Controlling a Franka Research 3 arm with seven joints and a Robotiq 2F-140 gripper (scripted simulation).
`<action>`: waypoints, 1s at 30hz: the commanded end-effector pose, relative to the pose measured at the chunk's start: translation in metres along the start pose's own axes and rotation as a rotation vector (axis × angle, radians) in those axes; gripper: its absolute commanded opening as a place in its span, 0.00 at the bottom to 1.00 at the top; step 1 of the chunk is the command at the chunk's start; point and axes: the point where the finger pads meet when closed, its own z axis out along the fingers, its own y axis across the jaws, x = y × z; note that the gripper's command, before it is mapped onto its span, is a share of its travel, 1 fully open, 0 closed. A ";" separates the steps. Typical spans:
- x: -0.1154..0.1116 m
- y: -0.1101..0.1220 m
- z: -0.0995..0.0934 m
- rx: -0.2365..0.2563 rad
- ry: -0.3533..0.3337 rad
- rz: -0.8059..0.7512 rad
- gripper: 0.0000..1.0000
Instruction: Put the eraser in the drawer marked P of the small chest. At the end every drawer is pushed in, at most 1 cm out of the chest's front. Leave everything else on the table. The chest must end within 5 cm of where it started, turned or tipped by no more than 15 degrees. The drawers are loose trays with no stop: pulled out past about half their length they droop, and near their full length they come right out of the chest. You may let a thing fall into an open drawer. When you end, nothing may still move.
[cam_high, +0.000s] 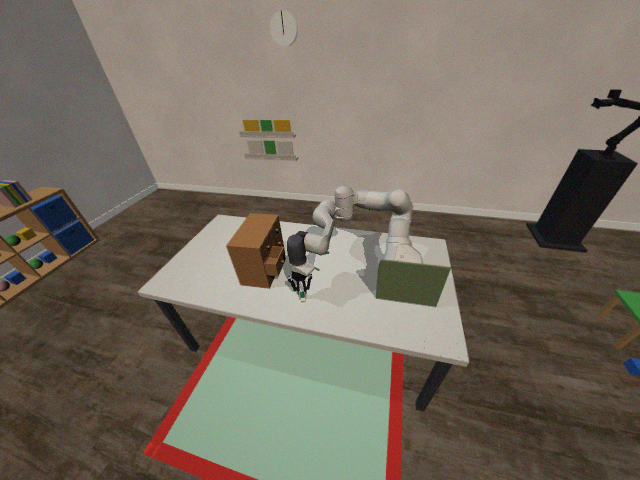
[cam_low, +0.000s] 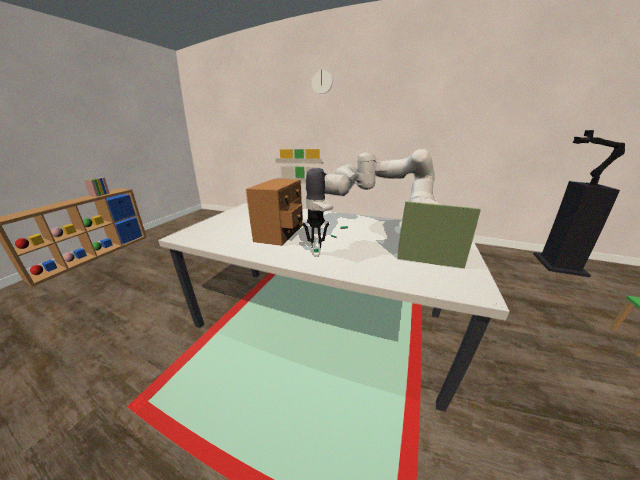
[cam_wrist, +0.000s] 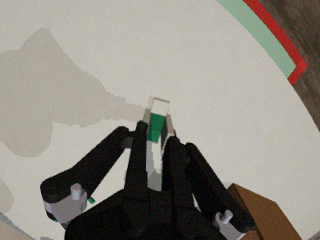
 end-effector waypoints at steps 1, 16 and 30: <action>0.000 0.001 0.001 -0.001 0.001 -0.003 0.11; 0.000 0.001 -0.030 -0.001 0.001 -0.003 0.11; 0.000 0.001 -0.099 -0.001 0.001 -0.003 0.11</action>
